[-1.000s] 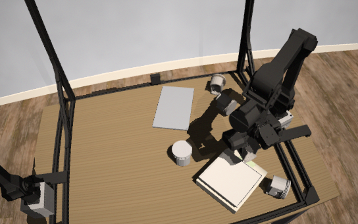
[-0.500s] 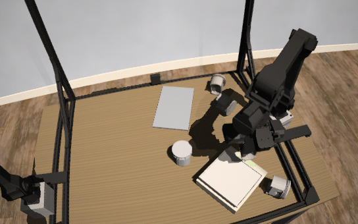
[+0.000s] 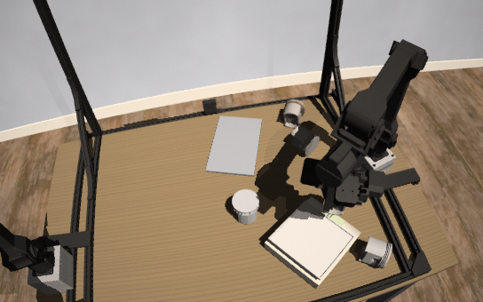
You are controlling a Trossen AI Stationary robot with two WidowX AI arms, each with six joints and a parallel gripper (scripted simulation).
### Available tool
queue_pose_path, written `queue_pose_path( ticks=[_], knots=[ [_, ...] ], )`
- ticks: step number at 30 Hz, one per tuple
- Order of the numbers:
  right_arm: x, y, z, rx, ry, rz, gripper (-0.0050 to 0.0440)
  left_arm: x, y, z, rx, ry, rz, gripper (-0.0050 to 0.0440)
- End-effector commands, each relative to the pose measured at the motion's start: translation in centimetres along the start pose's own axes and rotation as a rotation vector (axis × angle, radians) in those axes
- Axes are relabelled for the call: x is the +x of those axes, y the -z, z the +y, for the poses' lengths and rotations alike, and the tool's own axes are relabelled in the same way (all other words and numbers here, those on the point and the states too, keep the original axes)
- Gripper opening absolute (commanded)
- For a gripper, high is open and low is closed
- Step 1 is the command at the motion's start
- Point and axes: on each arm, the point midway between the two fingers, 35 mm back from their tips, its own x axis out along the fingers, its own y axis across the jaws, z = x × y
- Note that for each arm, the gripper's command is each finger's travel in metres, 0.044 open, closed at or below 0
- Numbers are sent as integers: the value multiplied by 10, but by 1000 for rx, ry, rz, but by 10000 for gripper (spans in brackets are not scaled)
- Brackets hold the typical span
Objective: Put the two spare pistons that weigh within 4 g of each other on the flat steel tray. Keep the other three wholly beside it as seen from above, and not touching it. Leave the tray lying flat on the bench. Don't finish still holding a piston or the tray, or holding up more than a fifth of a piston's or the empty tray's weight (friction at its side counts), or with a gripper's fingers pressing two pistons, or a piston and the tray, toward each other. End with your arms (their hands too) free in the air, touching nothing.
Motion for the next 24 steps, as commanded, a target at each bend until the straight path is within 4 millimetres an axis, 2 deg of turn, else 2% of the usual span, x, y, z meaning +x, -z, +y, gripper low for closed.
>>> queue_pose_path(
  ticks=[1, 14, 24],
  knots=[
    [0, 0, 0, -2, -2, 1, 440, -3, -3, -2, 85, 12, 6, 158],
    [0, 0, 0, -2, -2, 1, 440, -3, -3, -2, 375, 18, 53, 158],
    [0, 0, 0, -2, -2, 1, 440, -7, 39, -27, 641, 26, 56, 158]
  ],
)
